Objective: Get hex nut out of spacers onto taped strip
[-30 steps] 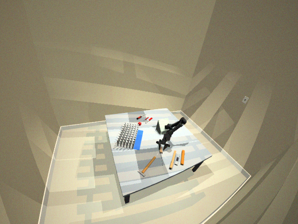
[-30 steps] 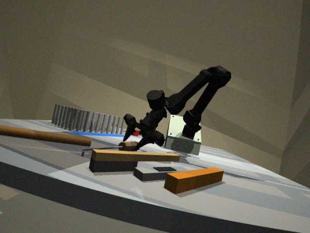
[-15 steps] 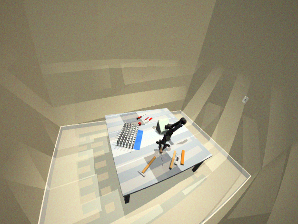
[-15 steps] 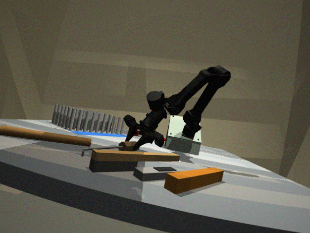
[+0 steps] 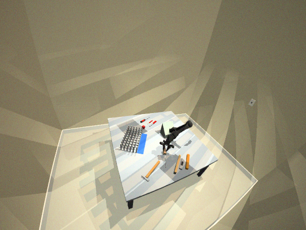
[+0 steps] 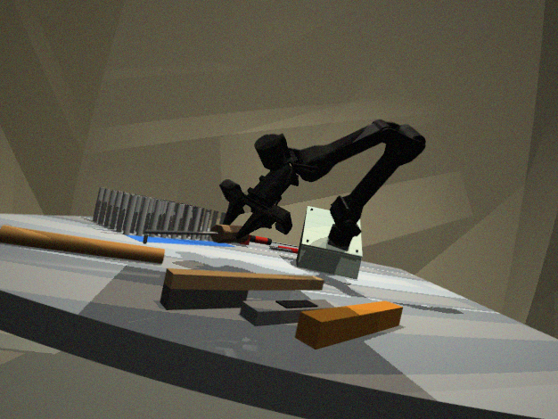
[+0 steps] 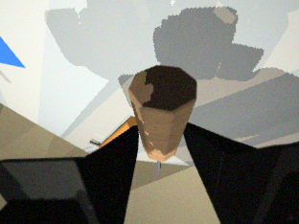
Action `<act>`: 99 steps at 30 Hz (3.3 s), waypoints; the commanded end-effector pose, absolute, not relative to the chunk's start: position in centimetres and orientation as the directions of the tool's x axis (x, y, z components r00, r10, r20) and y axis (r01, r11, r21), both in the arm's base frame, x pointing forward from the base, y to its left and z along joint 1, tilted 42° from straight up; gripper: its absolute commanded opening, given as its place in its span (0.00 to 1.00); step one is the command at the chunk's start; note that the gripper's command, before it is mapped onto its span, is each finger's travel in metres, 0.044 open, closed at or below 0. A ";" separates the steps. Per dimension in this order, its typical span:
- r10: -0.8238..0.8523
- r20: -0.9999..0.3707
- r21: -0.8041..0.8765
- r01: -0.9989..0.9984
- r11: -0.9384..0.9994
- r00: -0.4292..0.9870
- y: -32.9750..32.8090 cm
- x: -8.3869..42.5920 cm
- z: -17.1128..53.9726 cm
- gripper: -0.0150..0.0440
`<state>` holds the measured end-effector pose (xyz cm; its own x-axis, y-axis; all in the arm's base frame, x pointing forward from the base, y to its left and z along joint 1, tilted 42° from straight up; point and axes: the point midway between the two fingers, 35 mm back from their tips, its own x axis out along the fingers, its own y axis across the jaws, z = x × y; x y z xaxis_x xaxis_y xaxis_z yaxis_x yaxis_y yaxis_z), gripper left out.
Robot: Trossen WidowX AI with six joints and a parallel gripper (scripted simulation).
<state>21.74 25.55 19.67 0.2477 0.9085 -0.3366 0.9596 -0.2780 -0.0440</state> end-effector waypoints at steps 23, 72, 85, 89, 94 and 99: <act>0.916 -0.297 0.015 0.960 -0.278 0.270 18.4 21.4 28.3 0.25; 0.745 -0.455 0.890 0.289 0.353 0.488 13.7 26.2 26.0 0.25; 0.694 -0.518 0.795 -0.020 0.607 0.500 12.7 26.8 24.6 0.25; 0.678 -0.537 0.735 -0.115 0.668 0.503 12.4 26.9 24.2 0.25; 0.657 -0.561 0.644 -0.232 0.729 0.504 12.0 27.1 23.7 0.25; 0.635 -0.585 0.538 -0.345 0.769 0.504 11.6 27.3 23.2 0.25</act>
<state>26.99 11.94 23.54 0.5022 0.6529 -0.5669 -0.2765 0.7425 0.6102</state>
